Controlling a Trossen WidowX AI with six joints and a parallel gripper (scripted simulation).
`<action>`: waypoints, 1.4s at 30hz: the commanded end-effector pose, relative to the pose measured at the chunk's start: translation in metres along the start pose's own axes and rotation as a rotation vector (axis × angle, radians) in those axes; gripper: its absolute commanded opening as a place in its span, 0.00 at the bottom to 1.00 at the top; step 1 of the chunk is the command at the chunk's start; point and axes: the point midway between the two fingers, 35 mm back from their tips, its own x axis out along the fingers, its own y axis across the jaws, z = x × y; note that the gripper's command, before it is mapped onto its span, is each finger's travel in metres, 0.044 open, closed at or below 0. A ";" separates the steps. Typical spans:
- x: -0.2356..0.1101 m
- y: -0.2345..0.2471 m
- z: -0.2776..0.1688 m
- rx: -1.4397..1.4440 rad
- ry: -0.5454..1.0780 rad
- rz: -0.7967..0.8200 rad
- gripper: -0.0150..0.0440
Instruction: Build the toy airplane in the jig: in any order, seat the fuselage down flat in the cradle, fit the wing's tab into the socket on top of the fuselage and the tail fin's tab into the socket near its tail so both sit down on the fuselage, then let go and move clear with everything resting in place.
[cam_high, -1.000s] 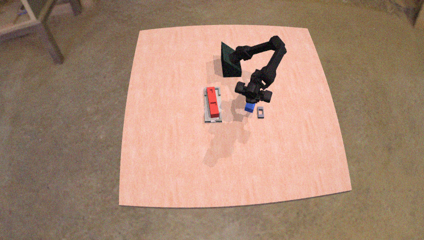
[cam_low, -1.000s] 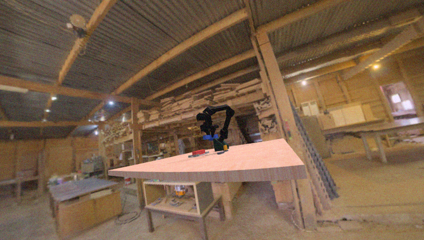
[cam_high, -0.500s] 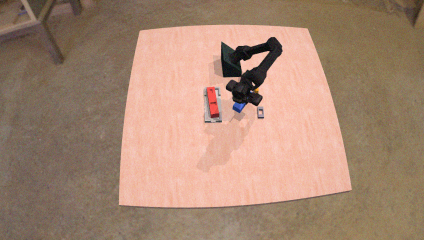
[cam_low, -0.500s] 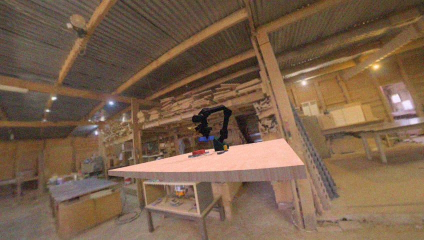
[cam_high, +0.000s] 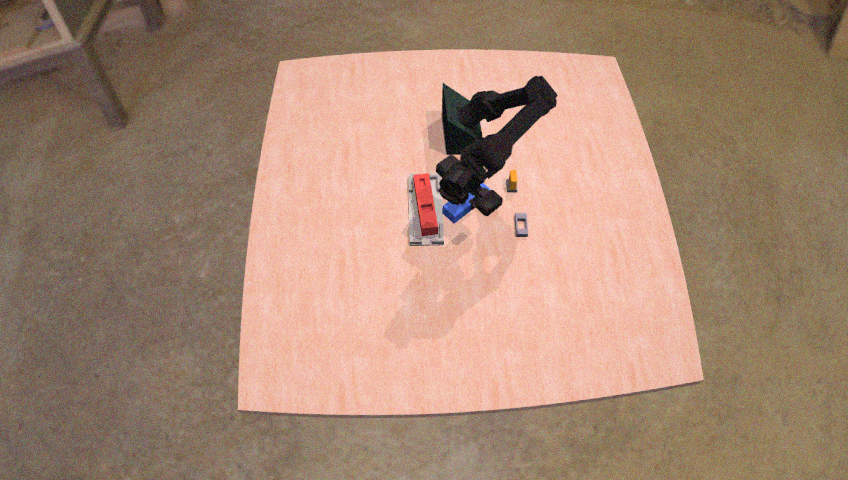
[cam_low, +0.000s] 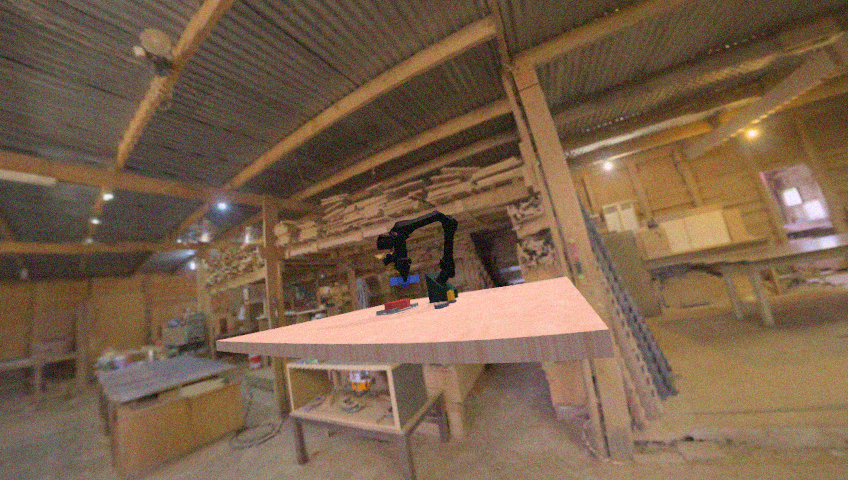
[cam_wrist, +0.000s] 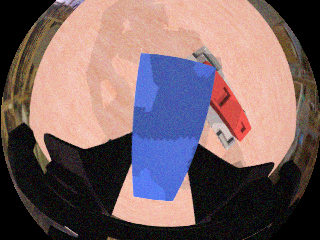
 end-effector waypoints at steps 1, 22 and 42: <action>0.004 -0.014 0.009 0.084 0.002 -0.003 0.25; 0.020 -0.072 0.040 0.435 0.011 -0.001 0.25; 0.030 -0.100 0.050 0.597 0.020 0.001 0.59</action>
